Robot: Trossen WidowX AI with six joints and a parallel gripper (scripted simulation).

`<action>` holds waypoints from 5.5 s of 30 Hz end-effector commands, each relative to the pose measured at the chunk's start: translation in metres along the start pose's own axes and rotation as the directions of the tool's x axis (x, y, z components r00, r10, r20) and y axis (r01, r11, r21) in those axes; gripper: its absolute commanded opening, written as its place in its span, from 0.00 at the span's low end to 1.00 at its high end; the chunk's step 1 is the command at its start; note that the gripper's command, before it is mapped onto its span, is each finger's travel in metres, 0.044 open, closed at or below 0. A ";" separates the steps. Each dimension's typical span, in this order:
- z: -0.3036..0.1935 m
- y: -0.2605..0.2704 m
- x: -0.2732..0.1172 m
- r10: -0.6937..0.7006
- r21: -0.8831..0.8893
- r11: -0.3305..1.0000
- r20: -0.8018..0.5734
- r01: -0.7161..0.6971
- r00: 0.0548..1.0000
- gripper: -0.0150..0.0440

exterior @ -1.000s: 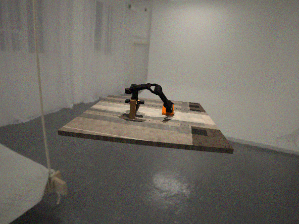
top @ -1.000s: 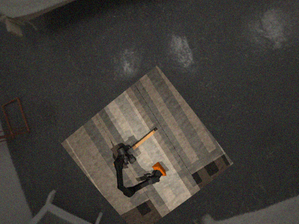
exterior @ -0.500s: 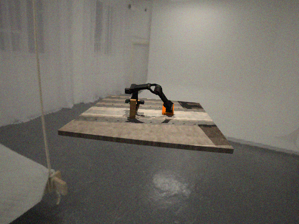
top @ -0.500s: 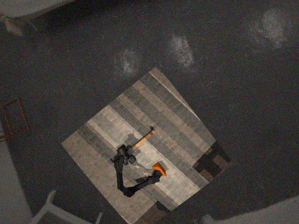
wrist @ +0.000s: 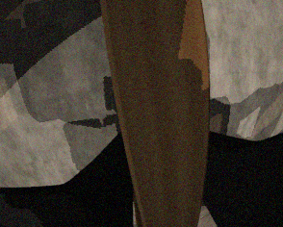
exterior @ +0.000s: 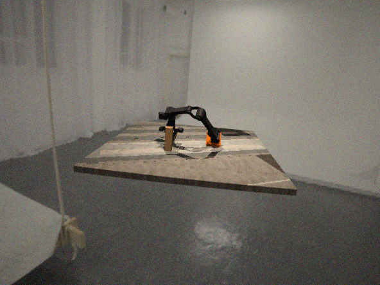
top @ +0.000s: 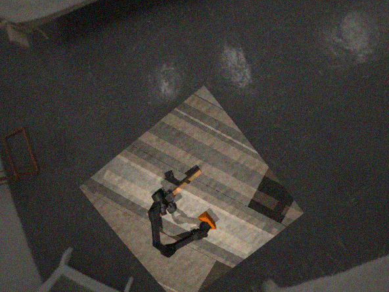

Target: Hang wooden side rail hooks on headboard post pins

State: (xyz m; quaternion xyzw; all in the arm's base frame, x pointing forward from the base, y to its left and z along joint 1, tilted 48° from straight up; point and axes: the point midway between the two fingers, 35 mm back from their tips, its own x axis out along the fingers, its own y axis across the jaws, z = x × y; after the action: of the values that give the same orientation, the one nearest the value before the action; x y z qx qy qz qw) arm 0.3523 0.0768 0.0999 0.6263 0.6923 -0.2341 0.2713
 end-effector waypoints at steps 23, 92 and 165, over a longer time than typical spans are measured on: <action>-0.007 0.001 -0.006 0.018 -0.004 1.000 0.000 -0.018 1.000 0.25; -0.014 0.001 -0.006 0.018 -0.004 1.000 0.000 -0.018 1.000 0.25; -0.016 0.001 0.004 0.018 -0.004 1.000 0.000 -0.018 1.000 0.25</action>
State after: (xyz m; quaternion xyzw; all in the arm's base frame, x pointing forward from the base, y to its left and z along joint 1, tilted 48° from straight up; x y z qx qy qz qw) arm 0.3509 0.0903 0.1047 0.6267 0.6904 -0.2367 0.2730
